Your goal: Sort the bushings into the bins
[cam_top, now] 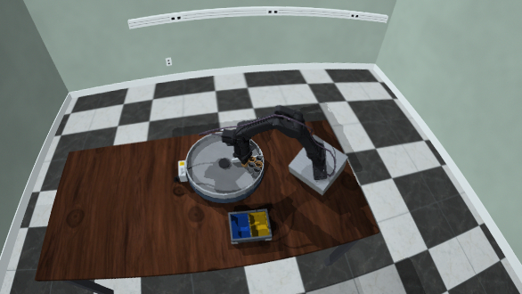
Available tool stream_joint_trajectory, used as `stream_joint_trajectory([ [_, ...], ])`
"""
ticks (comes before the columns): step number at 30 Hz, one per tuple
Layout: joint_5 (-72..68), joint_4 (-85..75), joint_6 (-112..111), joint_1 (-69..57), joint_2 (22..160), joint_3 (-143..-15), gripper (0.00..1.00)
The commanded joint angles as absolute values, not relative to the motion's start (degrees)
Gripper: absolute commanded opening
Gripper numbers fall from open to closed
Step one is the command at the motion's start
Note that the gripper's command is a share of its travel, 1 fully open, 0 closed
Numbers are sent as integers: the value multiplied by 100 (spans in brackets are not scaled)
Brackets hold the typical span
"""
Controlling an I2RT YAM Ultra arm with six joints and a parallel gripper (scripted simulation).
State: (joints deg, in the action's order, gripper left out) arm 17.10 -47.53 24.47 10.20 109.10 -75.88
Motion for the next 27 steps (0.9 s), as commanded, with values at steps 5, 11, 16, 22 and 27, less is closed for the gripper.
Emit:
stream_joint_trajectory([
  [5, 1627, -4491, 2526, 1041, 10940, -7498, 14],
  [11, 1643, -4482, 2510, 1038, 10879, -7712, 14],
  [16, 1643, -4481, 2510, 1038, 10880, -7713, 14],
  [22, 1643, -4481, 2510, 1038, 10880, -7713, 14],
  [27, 1643, -4481, 2510, 1038, 10880, -7713, 14],
])
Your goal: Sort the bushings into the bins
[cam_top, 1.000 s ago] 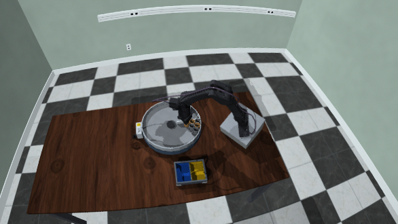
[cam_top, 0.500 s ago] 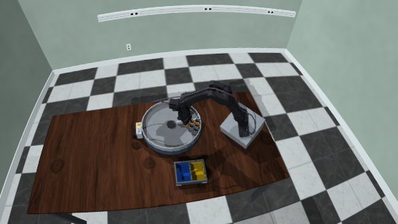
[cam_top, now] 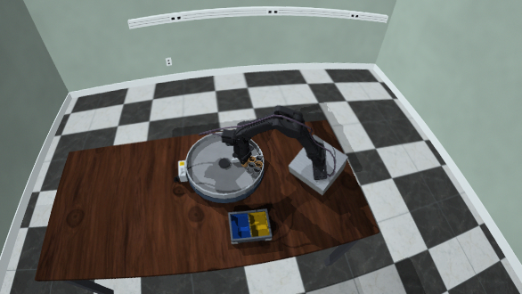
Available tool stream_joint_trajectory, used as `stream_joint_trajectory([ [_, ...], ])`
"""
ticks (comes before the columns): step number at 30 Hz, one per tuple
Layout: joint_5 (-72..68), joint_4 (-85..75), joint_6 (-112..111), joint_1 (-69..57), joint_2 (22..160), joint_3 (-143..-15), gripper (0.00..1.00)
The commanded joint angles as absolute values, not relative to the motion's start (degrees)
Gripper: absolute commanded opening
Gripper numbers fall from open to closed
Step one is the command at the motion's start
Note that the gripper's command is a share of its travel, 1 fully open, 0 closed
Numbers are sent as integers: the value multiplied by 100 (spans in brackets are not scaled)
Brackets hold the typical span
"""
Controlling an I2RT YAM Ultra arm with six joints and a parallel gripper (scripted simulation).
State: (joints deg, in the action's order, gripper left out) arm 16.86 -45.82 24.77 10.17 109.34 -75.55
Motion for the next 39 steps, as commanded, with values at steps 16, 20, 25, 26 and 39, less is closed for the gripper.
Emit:
stream_joint_trajectory([
  [16, 1643, -4481, 2510, 1038, 10880, -7713, 0],
  [20, 1627, -4556, 2493, 1088, 10887, -7611, 0],
  [25, 1627, -4552, 2493, 1088, 10887, -7611, 0],
  [26, 1627, -4552, 2493, 1088, 10887, -7611, 0],
  [39, 1627, -4552, 2493, 1088, 10887, -7611, 0],
])
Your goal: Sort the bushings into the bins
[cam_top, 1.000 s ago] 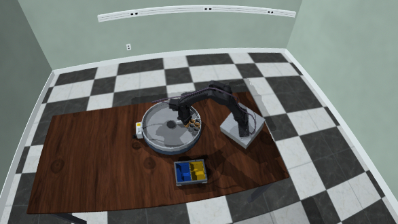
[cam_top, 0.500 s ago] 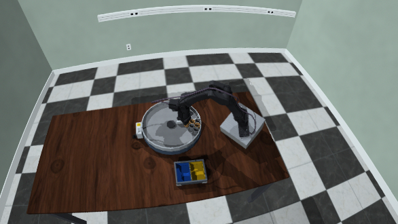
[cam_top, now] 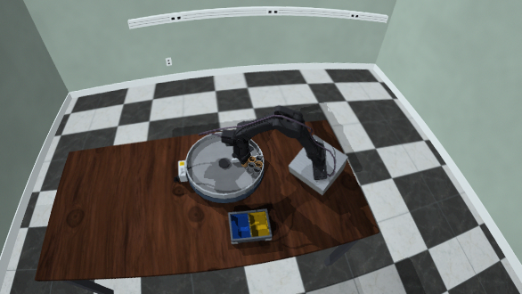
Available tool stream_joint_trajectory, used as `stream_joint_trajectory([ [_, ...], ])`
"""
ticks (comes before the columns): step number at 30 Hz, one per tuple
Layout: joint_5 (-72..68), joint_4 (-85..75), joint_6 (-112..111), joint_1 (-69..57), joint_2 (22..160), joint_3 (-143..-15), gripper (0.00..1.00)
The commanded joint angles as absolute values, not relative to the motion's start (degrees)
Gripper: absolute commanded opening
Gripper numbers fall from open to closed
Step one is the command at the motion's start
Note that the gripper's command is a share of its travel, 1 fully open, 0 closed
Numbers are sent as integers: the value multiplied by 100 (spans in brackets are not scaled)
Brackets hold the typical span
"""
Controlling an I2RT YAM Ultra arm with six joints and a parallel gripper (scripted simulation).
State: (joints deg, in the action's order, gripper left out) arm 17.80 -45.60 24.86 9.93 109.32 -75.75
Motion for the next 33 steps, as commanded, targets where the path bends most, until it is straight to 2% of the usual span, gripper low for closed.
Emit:
stream_joint_trajectory([
  [1, 1627, -4552, 2493, 1088, 10887, -7611, 0],
  [20, 1627, -4556, 2493, 1088, 10885, -7614, 0],
  [33, 1644, -5152, 2332, 1206, 10511, -7944, 0],
])
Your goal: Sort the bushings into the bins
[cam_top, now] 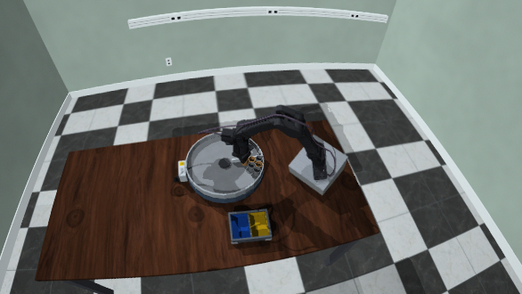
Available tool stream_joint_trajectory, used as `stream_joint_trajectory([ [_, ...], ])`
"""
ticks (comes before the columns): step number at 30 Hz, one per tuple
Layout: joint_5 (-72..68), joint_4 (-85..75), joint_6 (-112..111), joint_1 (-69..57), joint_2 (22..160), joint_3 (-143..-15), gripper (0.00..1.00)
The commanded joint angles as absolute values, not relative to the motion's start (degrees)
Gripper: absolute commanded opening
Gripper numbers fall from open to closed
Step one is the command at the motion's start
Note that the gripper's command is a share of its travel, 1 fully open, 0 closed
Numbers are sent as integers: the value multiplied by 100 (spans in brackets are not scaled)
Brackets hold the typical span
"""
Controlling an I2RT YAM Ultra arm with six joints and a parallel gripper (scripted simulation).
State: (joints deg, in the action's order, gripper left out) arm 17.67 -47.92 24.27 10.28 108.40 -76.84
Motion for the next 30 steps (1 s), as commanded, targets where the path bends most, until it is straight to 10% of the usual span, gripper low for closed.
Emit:
stream_joint_trajectory([
  [1, 1648, -5248, 2310, 1228, 10469, -7993, 0],
  [30, 1736, -6100, 2116, 1421, 10229, -8532, 0],
])
